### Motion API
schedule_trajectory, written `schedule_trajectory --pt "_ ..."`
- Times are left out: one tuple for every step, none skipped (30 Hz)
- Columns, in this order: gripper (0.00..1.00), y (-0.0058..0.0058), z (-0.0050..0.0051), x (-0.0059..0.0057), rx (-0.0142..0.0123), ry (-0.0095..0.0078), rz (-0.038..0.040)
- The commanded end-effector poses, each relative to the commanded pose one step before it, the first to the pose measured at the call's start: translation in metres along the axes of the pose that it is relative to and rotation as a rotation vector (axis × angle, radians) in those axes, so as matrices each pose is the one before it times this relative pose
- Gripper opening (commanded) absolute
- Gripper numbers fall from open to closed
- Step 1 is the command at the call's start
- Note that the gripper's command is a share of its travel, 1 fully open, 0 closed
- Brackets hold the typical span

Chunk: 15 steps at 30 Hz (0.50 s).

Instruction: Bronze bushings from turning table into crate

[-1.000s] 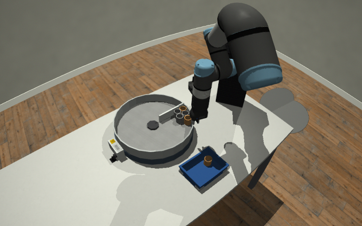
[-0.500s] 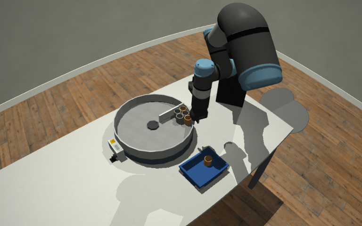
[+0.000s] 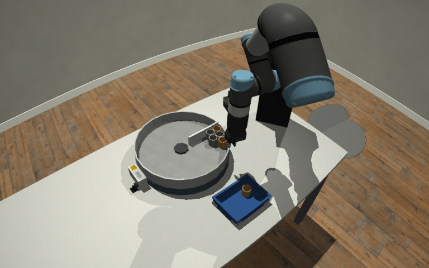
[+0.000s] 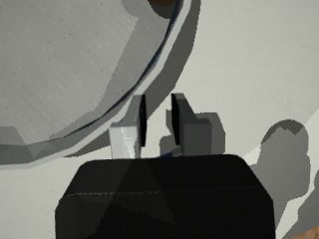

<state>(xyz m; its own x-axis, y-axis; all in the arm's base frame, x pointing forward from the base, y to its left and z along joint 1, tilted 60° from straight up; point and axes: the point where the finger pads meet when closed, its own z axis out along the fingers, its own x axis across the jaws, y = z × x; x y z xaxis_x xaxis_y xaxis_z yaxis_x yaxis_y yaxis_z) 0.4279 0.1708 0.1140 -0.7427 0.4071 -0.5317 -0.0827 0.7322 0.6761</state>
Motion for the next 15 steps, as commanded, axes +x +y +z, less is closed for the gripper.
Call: schedule_trajectory --pt "0.45 0.00077 -0.00932 -0.00406 -0.00044 -0.00035 -0.00263" --pt "0.45 0.00067 -0.00921 -0.00392 -0.00035 0.00015 -0.00227" --pt "0.45 0.00067 -0.00921 -0.00392 -0.00035 0.00015 -0.00227" --pt "0.45 0.00066 -0.00921 -0.00392 -0.00035 0.00015 -0.00227" --pt "0.45 0.00066 -0.00921 -0.00392 -0.00035 0.00015 -0.00227" --pt "0.45 0.00000 0.00000 0.00000 0.00000 0.00000 0.00000" --pt "0.45 0.00000 0.00000 0.00000 0.00000 0.00000 0.00000" --pt "0.45 0.00000 0.00000 0.00000 0.00000 0.00000 0.00000" --pt "0.45 0.00000 0.00000 0.00000 0.00000 0.00000 0.00000" --pt "0.45 0.00000 0.00000 0.00000 0.00000 0.00000 0.00000" --pt "0.45 0.00000 0.00000 0.00000 0.00000 0.00000 0.00000" --pt "0.45 0.00000 0.00000 0.00000 0.00000 0.00000 0.00000" --pt "0.45 0.00000 0.00000 0.00000 0.00000 0.00000 0.00000" --pt "0.45 0.00000 0.00000 0.00000 0.00000 0.00000 0.00000" --pt "0.45 0.00000 0.00000 0.00000 0.00000 0.00000 0.00000"
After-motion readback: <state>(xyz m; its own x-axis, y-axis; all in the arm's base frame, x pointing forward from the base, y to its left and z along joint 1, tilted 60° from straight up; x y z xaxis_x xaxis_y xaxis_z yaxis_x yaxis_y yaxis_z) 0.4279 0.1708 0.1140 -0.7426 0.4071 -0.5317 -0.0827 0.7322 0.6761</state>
